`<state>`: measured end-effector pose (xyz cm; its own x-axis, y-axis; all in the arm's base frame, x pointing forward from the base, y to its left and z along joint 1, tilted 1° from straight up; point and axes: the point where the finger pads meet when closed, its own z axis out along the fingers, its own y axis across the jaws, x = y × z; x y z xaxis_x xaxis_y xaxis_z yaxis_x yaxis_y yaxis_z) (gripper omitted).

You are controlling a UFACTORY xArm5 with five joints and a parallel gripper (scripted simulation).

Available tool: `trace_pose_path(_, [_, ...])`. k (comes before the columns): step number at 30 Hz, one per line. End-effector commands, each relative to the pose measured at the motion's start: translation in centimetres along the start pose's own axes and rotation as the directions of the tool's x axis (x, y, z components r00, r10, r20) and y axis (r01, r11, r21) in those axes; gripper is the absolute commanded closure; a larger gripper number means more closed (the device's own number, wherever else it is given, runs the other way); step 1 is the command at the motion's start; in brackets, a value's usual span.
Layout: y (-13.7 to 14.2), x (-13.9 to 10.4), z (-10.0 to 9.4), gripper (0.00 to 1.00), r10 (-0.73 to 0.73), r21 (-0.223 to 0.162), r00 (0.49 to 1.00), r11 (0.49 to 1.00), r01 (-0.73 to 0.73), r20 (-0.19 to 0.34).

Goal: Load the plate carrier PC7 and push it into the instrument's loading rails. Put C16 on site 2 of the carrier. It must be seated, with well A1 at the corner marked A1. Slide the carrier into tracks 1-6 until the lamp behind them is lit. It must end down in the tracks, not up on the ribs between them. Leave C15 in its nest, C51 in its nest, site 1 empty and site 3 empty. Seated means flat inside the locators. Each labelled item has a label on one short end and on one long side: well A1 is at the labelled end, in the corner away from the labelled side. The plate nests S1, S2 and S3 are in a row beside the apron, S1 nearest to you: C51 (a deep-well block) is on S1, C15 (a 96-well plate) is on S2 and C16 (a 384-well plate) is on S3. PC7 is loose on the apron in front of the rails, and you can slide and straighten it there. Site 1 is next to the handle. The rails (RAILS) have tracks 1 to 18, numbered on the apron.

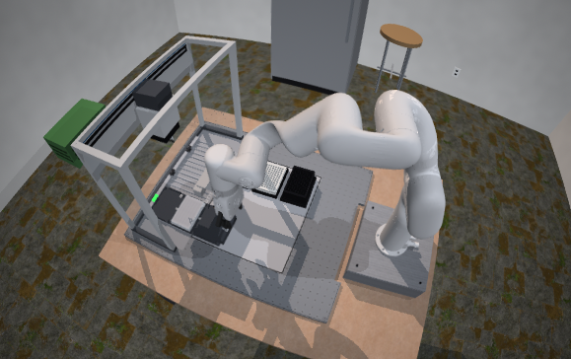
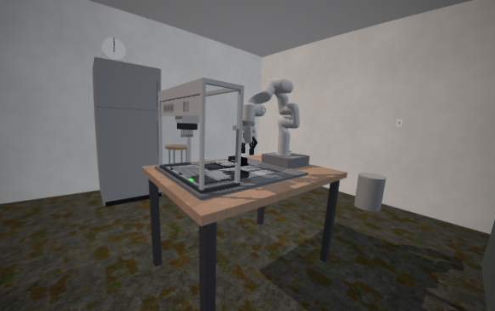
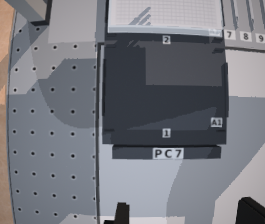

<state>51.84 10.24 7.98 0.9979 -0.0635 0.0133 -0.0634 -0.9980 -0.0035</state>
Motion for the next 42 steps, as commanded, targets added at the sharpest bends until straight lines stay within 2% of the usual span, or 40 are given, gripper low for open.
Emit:
trace_pose_path(1, [0.0,0.2,-0.9,0.19,0.0,0.001,1.0,1.0,0.0,-0.005])
trace_pose_path(23, [-0.1,0.1,-4.2,0.19,0.0,0.001,1.0,1.0,0.0,-0.005])
trace_pose_path(42, [-0.1,0.1,-4.3,0.19,0.0,0.001,1.0,1.0,0.0,-0.005])
